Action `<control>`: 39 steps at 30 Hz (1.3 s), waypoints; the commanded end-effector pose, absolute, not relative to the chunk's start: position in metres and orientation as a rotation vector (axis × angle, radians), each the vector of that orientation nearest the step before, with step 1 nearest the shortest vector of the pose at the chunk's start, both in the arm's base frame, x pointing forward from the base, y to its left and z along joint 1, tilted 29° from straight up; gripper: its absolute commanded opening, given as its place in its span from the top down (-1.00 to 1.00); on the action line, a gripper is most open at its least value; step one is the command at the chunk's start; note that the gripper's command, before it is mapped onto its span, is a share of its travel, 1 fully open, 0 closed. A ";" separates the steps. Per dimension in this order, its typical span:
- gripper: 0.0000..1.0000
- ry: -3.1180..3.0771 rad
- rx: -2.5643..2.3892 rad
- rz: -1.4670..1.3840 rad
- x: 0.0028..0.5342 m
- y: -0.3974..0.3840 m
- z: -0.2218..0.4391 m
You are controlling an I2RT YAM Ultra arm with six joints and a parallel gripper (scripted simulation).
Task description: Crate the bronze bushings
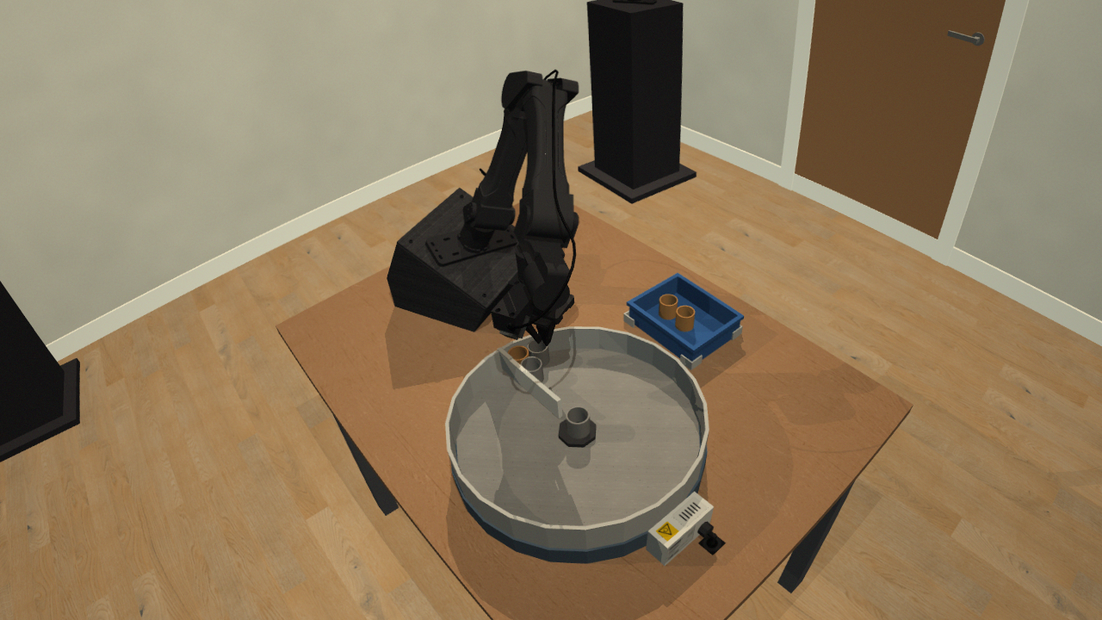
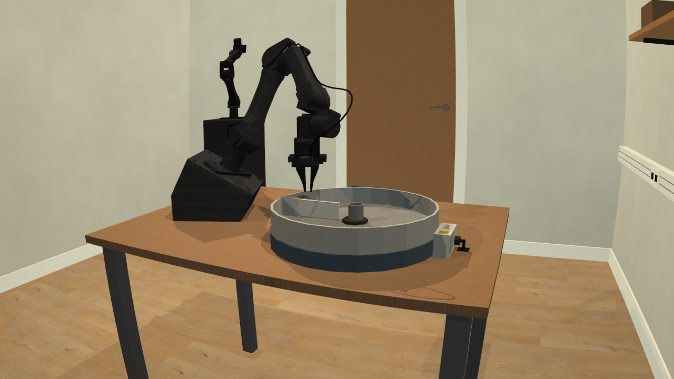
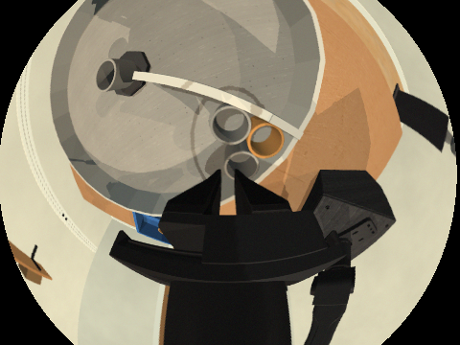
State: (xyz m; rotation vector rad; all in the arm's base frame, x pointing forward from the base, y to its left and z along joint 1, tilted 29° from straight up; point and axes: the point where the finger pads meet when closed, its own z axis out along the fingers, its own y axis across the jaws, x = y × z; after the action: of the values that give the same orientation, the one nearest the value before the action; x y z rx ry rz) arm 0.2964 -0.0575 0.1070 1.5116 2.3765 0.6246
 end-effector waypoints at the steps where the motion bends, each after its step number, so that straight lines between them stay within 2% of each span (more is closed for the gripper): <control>1: 0.70 2.352 1.505 0.604 0.294 -0.060 0.112; 39: 0.70 2.341 1.494 0.605 0.297 -0.061 0.117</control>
State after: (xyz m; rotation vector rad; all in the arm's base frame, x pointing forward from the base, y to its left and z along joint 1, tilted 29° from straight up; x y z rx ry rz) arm 0.2951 -0.0569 0.1068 1.5117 2.3765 0.6245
